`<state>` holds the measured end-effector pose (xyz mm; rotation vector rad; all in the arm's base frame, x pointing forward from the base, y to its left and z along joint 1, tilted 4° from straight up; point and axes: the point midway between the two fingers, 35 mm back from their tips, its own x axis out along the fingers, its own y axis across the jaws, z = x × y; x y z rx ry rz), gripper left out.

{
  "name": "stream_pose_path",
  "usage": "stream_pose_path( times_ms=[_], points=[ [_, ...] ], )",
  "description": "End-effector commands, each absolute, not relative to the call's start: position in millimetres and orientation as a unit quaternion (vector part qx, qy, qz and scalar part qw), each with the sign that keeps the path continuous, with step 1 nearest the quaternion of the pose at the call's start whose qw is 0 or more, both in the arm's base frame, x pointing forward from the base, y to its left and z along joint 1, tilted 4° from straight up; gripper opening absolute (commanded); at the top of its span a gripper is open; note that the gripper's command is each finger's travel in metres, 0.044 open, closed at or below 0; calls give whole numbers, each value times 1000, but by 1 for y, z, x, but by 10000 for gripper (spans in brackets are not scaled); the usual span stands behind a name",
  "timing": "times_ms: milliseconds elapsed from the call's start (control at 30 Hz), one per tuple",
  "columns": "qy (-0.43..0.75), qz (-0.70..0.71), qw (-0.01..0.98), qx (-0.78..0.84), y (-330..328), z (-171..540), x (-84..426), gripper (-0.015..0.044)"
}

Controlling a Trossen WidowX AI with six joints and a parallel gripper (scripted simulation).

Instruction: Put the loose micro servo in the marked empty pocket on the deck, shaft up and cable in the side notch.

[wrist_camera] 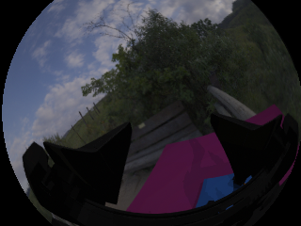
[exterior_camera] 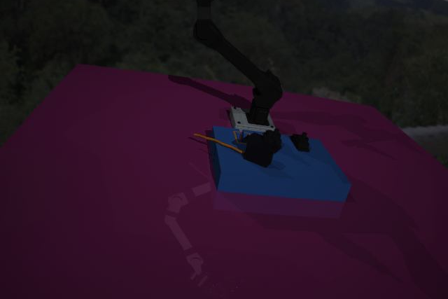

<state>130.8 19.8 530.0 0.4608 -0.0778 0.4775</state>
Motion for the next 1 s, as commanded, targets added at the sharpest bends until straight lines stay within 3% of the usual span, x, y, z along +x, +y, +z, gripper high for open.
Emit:
stream_pose_path(
  times_ms=[0, 967],
  points=[
    [-38, 234, 946, 223, 20, 530, 131, 426],
    [27, 137, 977, -163, 99, 474, 182, 440]
  ],
)
